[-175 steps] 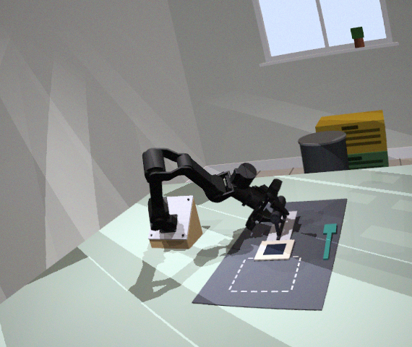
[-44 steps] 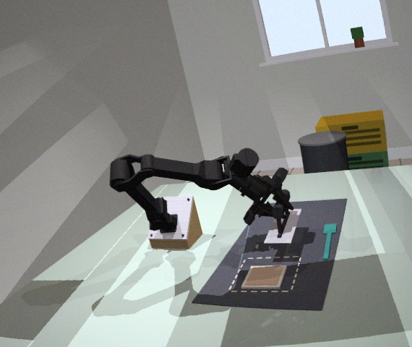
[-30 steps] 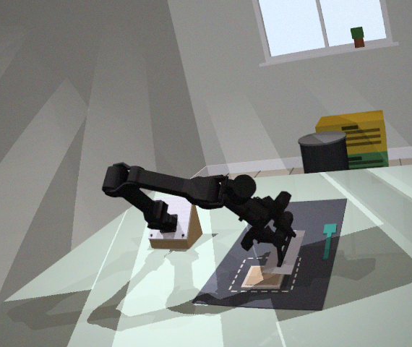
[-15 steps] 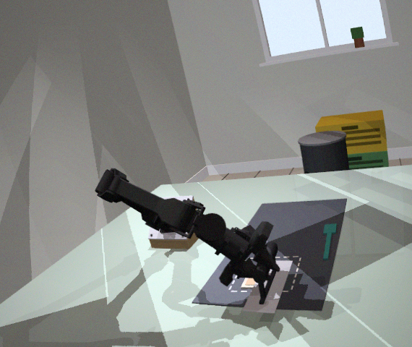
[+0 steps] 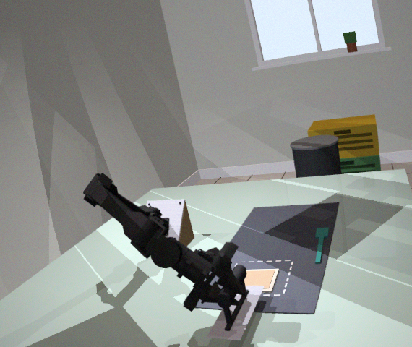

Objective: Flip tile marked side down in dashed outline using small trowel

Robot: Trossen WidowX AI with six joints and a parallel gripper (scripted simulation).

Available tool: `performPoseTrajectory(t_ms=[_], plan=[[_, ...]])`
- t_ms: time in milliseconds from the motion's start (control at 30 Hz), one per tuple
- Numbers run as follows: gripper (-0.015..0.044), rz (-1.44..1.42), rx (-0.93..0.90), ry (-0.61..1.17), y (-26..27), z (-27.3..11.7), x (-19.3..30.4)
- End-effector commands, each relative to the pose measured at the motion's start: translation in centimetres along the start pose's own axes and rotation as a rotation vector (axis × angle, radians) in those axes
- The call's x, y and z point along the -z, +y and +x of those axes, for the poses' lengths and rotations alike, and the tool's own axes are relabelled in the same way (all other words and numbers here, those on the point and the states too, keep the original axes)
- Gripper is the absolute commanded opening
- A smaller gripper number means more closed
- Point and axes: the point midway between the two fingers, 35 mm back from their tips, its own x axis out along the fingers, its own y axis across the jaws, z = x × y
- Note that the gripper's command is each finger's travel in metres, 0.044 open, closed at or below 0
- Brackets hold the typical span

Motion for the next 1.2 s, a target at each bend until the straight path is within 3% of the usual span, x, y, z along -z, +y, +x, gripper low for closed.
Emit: performPoseTrajectory(t_ms=[0,1167], plan=[[0.0,-0.008,0.017,-0.009,-0.4,0.0,-0.2],[0.0,-0.01,0.016,-0.009,2.4,2.6,-1.4]])
